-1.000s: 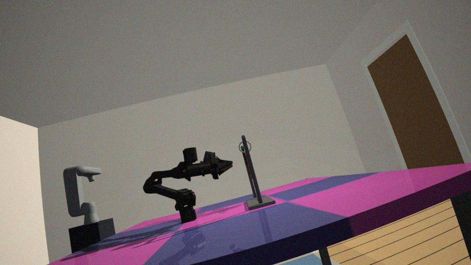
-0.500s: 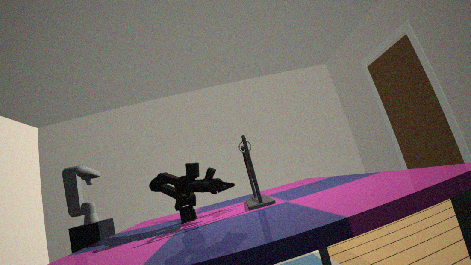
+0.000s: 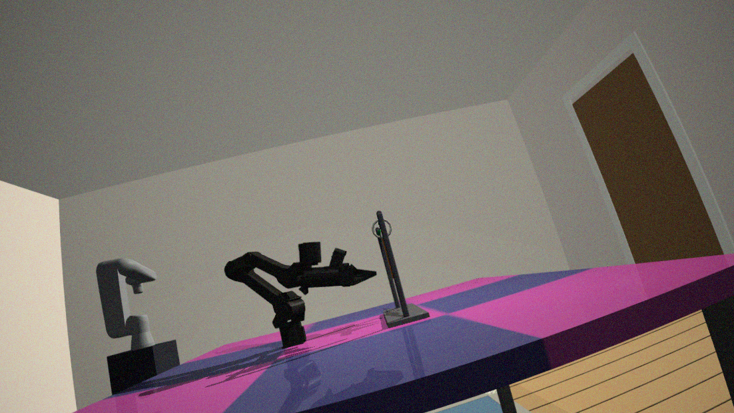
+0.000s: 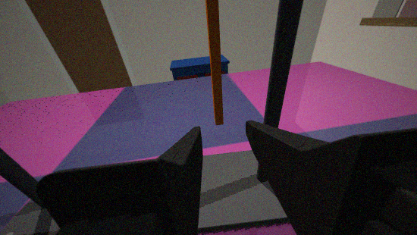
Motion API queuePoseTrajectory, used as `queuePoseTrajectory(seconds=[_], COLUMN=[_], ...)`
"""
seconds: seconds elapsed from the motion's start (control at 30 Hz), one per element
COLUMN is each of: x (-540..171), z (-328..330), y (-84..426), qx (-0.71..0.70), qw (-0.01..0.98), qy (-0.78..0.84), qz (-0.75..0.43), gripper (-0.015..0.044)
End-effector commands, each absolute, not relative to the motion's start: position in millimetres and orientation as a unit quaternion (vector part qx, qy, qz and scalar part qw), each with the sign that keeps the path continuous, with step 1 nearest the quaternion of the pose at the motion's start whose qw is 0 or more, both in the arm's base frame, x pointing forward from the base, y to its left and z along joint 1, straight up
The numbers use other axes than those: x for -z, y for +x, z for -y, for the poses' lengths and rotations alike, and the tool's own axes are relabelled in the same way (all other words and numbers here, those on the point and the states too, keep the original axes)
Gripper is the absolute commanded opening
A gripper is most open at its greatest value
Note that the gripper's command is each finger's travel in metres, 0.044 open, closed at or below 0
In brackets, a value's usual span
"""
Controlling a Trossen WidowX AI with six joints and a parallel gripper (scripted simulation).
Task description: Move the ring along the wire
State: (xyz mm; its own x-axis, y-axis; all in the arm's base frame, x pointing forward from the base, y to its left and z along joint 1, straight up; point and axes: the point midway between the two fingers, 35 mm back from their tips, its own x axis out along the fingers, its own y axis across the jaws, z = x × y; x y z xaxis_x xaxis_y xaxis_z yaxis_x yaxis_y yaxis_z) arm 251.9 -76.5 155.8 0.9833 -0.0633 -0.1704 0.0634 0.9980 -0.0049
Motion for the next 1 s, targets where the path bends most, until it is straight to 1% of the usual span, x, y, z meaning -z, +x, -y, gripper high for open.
queuePoseTrajectory(seconds=[0.0, 0.97], x=[-160.6, -159.6], z=[78.1, 83.7], y=[255.3, 294.7], qx=[0.035, 0.035], qw=[0.996, 0.996], qy=[-0.001, -0.001], qz=[-0.081, -0.080], gripper=[0.0160, 0.0160])
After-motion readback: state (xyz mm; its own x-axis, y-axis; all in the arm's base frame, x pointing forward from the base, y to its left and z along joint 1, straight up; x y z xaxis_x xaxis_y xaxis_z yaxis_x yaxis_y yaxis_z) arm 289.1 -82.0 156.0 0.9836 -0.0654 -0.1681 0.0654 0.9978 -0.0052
